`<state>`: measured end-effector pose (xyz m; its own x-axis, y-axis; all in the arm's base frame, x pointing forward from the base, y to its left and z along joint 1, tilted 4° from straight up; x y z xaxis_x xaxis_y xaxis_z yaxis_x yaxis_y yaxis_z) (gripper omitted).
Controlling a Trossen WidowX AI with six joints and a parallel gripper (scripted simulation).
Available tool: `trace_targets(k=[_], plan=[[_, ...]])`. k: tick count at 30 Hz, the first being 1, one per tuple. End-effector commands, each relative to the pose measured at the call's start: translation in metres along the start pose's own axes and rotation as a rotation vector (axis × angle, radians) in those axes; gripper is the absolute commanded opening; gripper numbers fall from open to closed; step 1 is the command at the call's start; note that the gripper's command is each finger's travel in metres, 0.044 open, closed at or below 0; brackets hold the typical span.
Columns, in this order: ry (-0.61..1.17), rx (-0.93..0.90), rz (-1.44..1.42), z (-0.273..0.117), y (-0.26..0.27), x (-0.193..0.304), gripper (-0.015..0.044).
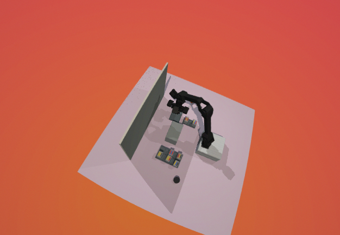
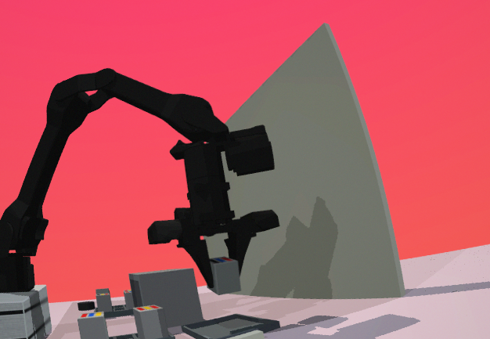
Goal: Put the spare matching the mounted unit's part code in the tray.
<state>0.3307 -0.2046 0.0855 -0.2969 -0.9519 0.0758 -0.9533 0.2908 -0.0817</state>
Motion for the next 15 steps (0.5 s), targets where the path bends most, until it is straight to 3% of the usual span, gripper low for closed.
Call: trace_targets(k=[1, 15], plan=[[-0.005, 0.002, -0.006, 0.004, 0.0, 0.0, 0.0], [-0.005, 0.002, -0.006, 0.018, 0.002, -0.001, 0.0]])
Point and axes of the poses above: the point midway between the two fingers, 35 mm back from their tips, its own z axis out along the fingers, its own y axis across the jaws, x = y × z, the point moved 3 cm from there along -z, back along the fingers, and after that the axes turned 13 degrees about z, right-handed, at the moved point
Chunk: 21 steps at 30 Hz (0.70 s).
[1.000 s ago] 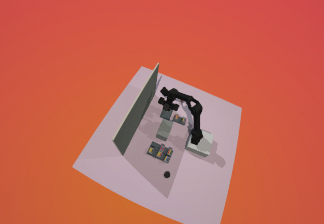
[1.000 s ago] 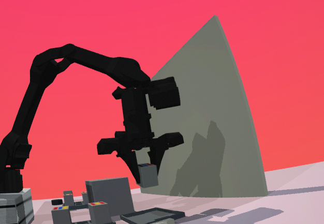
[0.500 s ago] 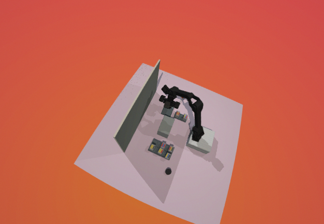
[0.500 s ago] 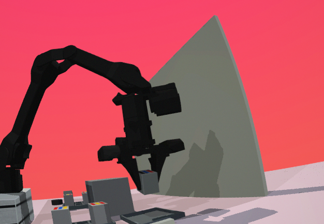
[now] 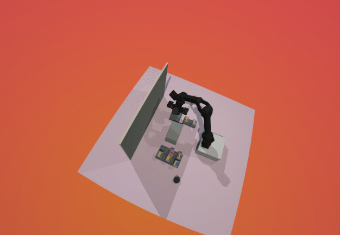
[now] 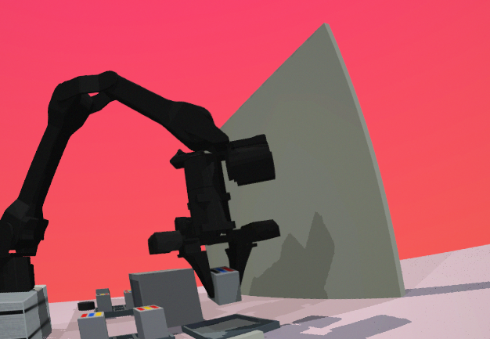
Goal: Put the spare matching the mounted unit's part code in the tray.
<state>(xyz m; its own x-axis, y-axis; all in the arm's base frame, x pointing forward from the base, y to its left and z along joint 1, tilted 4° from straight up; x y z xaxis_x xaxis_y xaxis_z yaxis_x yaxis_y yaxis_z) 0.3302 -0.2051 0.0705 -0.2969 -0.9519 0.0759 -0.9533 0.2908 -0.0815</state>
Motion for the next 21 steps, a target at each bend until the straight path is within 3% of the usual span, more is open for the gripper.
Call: trace_targets(k=[1, 21], plan=[[-0.005, 0.002, -0.006, 0.004, 0.0, 0.0, 0.0], [-0.005, 0.001, -0.006, 0.024, 0.004, -0.001, 0.0]])
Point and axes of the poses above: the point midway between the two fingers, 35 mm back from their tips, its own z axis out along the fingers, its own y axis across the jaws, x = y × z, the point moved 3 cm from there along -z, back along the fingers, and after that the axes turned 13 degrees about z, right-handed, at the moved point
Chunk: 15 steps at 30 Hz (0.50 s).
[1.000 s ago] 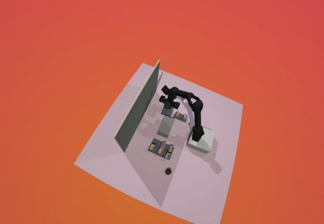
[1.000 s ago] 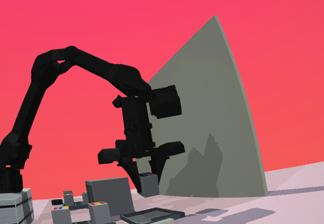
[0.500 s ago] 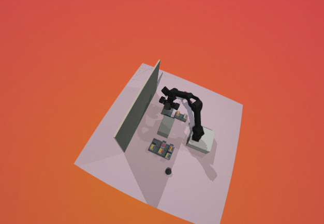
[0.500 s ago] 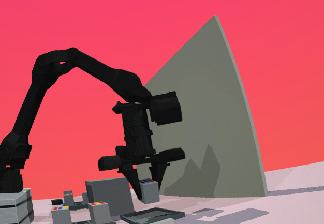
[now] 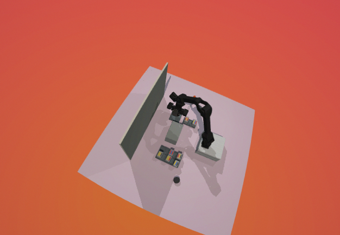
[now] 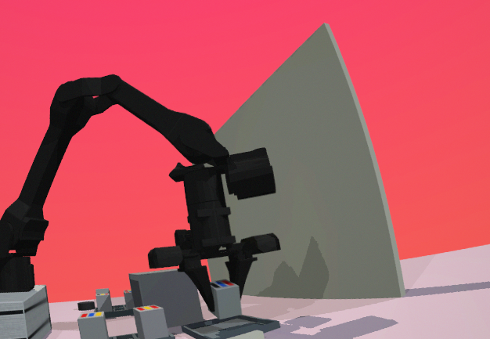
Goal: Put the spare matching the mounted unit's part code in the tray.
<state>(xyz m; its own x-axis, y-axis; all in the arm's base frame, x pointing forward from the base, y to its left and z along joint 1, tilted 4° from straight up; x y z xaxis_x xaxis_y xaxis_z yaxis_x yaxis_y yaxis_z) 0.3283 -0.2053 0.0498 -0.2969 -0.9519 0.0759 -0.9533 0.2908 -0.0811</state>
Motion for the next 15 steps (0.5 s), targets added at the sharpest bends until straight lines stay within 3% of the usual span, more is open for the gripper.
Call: trace_targets(k=[1, 10, 15], plan=[[-0.005, 0.002, -0.006, 0.0042, 0.0005, -0.0006, 0.0], [-0.005, 0.002, -0.006, 0.0126, 0.0025, -0.0011, 0.0], [0.0, 0.0, 0.0, 0.0096, 0.0021, -0.0005, 0.0131]])
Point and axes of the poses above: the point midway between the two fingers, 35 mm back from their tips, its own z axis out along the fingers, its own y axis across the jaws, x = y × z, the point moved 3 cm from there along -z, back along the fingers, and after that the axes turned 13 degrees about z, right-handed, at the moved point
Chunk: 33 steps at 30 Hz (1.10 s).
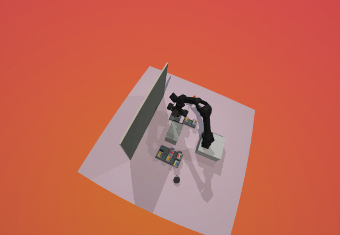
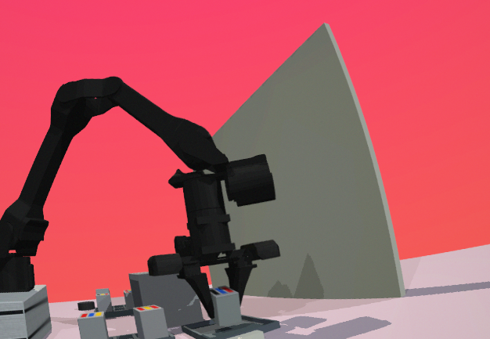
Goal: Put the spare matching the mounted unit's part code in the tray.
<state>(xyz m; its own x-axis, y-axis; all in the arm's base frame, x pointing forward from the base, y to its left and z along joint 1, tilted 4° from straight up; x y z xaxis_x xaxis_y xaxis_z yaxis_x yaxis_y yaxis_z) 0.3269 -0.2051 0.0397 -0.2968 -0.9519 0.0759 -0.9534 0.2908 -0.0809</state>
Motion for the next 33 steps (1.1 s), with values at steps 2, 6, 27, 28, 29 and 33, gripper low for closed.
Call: trace_targets(k=[2, 6, 27, 28, 29, 33], plan=[[0.0, 0.0, 0.0, 0.0, 0.0, 0.0, 0.0184], [0.0, 0.0, 0.0, 0.0, 0.0, 0.0, 0.0289], [0.005, 0.025, -0.009, -0.108, -0.003, 0.002, 0.044], [0.005, 0.025, -0.009, -0.108, -0.003, 0.002, 0.044], [0.005, 0.025, -0.009, -0.108, -0.003, 0.002, 0.044], [0.005, 0.025, -0.009, -0.108, -0.003, 0.002, 0.044]])
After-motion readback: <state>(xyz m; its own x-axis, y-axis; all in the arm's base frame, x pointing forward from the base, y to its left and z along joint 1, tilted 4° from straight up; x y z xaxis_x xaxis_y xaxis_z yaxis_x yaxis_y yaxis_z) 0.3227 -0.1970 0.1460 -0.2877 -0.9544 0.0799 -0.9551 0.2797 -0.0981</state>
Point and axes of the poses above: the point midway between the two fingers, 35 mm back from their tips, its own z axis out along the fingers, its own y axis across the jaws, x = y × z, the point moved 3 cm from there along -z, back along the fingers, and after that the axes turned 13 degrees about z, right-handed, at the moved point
